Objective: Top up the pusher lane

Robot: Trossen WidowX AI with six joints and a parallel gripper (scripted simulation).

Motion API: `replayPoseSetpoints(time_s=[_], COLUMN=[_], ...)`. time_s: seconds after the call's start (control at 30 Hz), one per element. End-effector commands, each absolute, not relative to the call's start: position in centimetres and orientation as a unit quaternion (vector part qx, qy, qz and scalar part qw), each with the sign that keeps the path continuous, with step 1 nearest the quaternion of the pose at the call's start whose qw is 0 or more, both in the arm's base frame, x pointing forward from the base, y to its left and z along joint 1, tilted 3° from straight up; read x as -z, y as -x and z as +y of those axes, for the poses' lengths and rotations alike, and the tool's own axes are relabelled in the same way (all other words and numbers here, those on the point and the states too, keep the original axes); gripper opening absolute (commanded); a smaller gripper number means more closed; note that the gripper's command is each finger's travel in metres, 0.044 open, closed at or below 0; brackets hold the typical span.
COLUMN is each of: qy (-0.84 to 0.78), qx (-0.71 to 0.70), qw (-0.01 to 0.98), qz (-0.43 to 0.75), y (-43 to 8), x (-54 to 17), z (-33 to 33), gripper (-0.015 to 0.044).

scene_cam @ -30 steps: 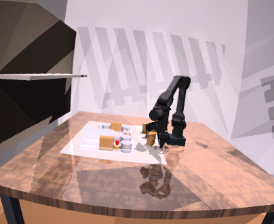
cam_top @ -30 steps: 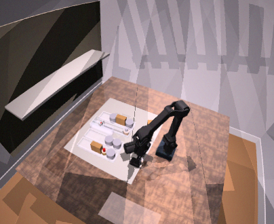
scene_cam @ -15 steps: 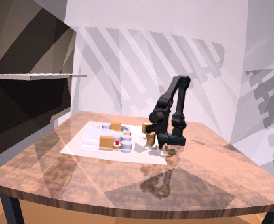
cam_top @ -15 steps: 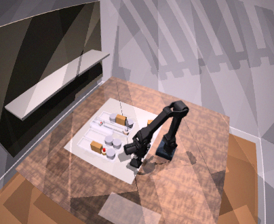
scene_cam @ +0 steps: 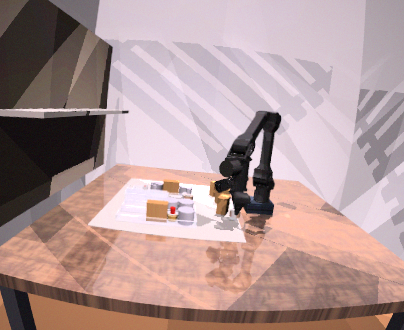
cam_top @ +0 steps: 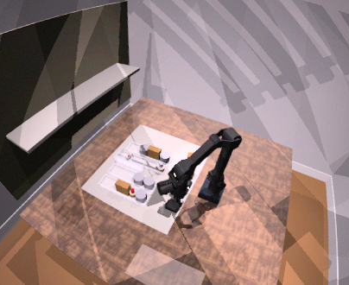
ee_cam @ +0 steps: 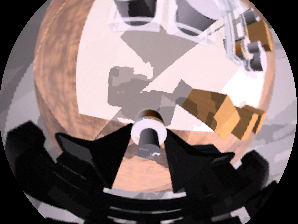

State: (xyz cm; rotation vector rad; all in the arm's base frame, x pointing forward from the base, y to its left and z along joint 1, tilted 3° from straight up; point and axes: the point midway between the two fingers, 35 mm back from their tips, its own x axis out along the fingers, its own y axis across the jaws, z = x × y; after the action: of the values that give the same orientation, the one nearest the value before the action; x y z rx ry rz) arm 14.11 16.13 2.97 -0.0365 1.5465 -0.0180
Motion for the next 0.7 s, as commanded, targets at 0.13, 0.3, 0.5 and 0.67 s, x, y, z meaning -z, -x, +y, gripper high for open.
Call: replayPoseSetpoints(time_s=[0.13,0.3,0.5,0.67], qy=[0.014,0.015,0.015,0.017], qx=[0.004,0.004,0.004,0.002], qw=[0.719,0.719,0.719,0.721], qz=[0.695,0.695,0.695,0.693], y=[-14.4,-14.1,-14.0,-15.6], x=[-7.8,-10.8,-11.6,-11.3], z=[16.3,15.9,15.7,15.1], gripper=[0.0,0.0,0.0,0.0])
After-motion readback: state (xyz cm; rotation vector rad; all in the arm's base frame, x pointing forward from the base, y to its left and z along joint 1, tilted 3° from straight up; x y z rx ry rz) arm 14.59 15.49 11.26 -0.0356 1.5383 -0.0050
